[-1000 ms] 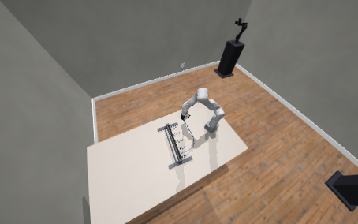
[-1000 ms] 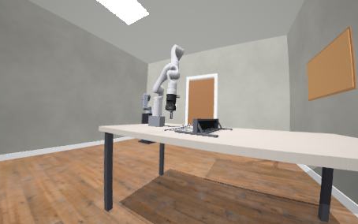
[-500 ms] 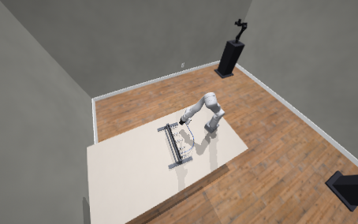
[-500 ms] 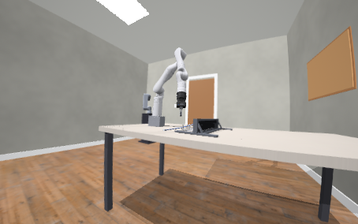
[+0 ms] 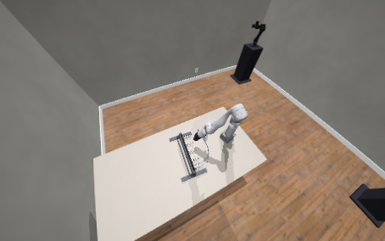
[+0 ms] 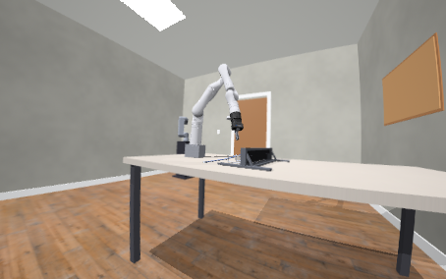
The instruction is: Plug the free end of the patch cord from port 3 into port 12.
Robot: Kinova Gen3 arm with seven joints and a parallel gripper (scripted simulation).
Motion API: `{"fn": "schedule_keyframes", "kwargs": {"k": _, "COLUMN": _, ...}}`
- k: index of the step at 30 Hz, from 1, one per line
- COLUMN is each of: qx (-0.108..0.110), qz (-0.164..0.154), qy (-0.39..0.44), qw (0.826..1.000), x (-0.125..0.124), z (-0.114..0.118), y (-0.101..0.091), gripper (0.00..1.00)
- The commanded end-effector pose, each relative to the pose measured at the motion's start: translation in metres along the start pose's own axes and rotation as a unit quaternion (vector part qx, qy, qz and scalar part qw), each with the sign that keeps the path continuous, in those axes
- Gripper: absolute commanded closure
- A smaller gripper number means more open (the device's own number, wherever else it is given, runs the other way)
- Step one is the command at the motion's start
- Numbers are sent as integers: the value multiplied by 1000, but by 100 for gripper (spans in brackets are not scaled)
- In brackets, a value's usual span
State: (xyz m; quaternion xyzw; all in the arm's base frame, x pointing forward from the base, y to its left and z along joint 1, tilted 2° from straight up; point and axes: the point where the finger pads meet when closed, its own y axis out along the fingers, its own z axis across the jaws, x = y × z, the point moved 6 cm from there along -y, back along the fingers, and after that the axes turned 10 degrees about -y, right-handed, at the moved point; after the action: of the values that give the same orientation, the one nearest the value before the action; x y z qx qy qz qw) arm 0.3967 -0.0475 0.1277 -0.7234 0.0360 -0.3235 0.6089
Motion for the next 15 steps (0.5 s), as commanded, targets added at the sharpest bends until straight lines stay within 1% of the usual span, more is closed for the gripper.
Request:
{"fn": "schedule_keyframes", "kwargs": {"k": 1, "qx": 24, "qz": -15, "qy": -47, "qw": 998, "x": -12, "z": 35, "y": -16, "gripper": 100}}
{"fn": "schedule_keyframes", "kwargs": {"k": 3, "qx": 32, "qz": -26, "qy": -66, "qw": 997, "x": -14, "z": 46, "y": -22, "gripper": 100}}
{"fn": "schedule_keyframes", "kwargs": {"k": 5, "qx": 32, "qz": -26, "qy": -66, "qw": 997, "x": -14, "z": 46, "y": -22, "gripper": 100}}
{"fn": "schedule_keyframes", "kwargs": {"k": 9, "qx": 52, "qz": -55, "qy": -113, "qw": 991, "x": -23, "z": 73, "y": -41, "gripper": 100}}
{"fn": "schedule_keyframes", "kwargs": {"k": 15, "qx": 77, "qz": -85, "qy": -162, "qw": 980, "x": -35, "z": 100, "y": -63, "gripper": 100}}
